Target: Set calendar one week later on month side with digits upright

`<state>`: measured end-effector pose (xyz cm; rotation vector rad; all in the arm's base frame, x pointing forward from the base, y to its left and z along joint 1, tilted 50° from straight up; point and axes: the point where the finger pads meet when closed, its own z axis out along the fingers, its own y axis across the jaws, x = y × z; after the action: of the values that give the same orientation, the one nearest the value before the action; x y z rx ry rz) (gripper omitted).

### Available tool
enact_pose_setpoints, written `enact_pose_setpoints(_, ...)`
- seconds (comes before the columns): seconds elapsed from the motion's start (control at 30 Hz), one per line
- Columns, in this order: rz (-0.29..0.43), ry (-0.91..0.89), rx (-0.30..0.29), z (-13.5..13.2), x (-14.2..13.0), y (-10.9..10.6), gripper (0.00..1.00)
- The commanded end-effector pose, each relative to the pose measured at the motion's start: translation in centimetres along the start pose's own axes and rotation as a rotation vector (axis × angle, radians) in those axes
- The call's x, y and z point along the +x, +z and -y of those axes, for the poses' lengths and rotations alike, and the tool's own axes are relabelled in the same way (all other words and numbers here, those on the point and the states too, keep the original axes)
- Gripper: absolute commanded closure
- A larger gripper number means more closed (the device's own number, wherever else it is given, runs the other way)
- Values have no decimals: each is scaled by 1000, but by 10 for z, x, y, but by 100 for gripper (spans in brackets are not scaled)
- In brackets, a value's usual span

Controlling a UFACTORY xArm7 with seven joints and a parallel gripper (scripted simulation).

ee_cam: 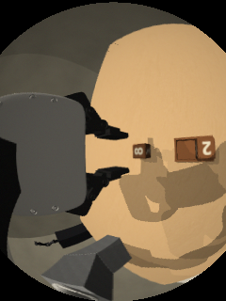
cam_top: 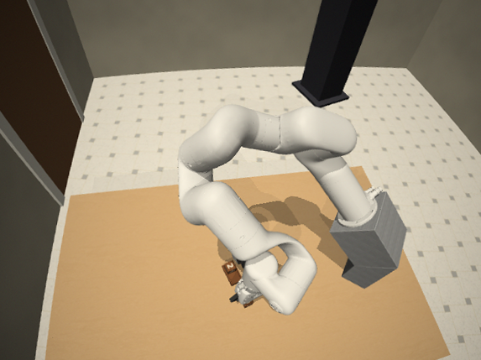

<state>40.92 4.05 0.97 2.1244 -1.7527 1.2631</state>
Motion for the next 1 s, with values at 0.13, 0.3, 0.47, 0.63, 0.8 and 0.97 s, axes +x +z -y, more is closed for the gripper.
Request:
enact_pose_setpoints(0.13, 2, 0, 2, 1, -1, -1, 51)
enact_pose_setpoints(0.3, 2, -1, 2, 1, -1, 0, 51)
enact_pose_setpoints(0.47, 2, -1, 2, 1, -1, 4, 51)
enact_pose_setpoints(0.63, 2, -1, 2, 1, -1, 6, 51)
enact_pose_setpoints(0.8, 2, -1, 2, 1, -1, 12, 51)
enact_pose_setpoints(0.97, 2, -1, 2, 2, -1, 20, 51)
